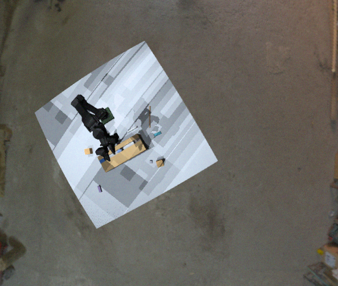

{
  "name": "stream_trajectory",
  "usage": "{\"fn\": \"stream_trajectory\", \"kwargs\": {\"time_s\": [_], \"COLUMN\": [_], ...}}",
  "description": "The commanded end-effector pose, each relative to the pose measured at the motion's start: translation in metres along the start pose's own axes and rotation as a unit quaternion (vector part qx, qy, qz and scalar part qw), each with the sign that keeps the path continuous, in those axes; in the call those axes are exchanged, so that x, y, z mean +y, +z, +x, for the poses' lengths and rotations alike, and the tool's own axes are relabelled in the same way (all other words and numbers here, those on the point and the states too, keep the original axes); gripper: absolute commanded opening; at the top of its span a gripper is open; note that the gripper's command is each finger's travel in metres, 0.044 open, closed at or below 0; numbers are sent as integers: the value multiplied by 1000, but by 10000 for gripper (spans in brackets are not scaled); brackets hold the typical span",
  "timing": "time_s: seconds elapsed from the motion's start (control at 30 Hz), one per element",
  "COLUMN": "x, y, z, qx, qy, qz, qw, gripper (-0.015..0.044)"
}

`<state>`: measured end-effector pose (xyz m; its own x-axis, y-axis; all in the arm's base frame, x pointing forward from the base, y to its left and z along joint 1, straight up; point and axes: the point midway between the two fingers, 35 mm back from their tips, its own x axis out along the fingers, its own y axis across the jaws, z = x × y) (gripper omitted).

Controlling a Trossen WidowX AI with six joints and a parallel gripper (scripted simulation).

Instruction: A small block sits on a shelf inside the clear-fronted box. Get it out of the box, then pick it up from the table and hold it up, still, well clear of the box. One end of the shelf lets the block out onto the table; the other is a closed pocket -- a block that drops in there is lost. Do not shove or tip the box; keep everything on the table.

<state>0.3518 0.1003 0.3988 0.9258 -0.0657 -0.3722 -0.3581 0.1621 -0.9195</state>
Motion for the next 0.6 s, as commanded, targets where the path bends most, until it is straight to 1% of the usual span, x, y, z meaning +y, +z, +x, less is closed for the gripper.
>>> {"fn": "stream_trajectory", "kwargs": {"time_s": [0.0,0.1,0.2,0.4,0.47,0.57], "x": [56,104,150,223,229,229], "y": [2,-2,-11,-34,-37,-37], "z": [27,40,44,29,25,25], "qx": [19,38,57,97,101,101], "qy": [111,211,311,495,514,514], "qz": [-66,-118,-167,-244,-252,-252], "qw": [991,970,934,828,814,814], "gripper": [400,400,400,400,400,400]}}
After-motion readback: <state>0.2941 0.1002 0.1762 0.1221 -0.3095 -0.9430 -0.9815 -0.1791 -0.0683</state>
